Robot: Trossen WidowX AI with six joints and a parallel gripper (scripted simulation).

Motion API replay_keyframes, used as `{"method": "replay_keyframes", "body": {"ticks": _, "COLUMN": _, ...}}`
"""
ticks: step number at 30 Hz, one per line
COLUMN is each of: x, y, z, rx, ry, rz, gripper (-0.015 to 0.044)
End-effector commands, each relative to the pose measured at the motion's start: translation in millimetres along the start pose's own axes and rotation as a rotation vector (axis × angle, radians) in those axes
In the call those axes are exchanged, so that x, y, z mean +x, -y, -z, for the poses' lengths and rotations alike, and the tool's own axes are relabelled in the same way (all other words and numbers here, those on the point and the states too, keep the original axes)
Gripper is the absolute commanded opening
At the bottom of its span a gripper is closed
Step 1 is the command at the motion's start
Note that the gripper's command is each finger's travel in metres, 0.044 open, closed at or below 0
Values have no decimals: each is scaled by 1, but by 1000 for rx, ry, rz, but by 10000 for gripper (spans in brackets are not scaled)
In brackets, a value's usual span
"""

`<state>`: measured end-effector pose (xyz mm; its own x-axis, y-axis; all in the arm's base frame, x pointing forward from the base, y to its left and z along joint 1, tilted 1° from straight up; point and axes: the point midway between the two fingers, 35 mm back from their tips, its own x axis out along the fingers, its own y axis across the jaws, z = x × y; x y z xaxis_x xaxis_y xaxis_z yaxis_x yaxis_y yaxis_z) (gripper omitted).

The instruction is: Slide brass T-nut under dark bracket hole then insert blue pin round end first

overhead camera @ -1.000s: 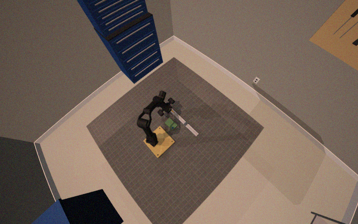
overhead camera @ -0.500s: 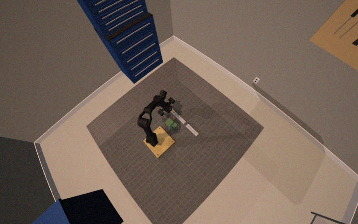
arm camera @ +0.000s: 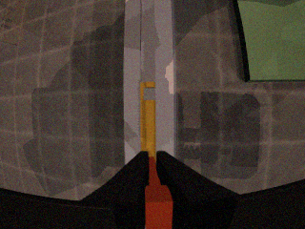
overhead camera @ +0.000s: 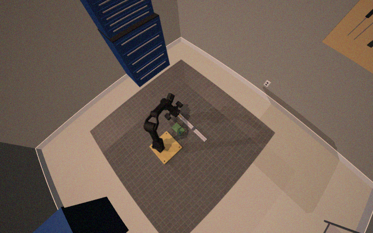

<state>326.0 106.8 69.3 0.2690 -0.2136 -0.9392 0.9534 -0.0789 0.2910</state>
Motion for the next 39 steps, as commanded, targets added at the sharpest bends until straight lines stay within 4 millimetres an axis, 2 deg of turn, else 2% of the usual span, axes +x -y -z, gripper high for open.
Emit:
{"method": "replay_keyframes", "body": {"ticks": 1, "x": 3, "y": 1, "z": 1, "rx": -9, "ry": 2, "rz": 18, "gripper": -150}}
{"method": "replay_keyframes", "body": {"ticks": 39, "x": 3, "y": -4, "z": 1, "rx": -27, "ry": 2, "rz": 95, "gripper": -150}}
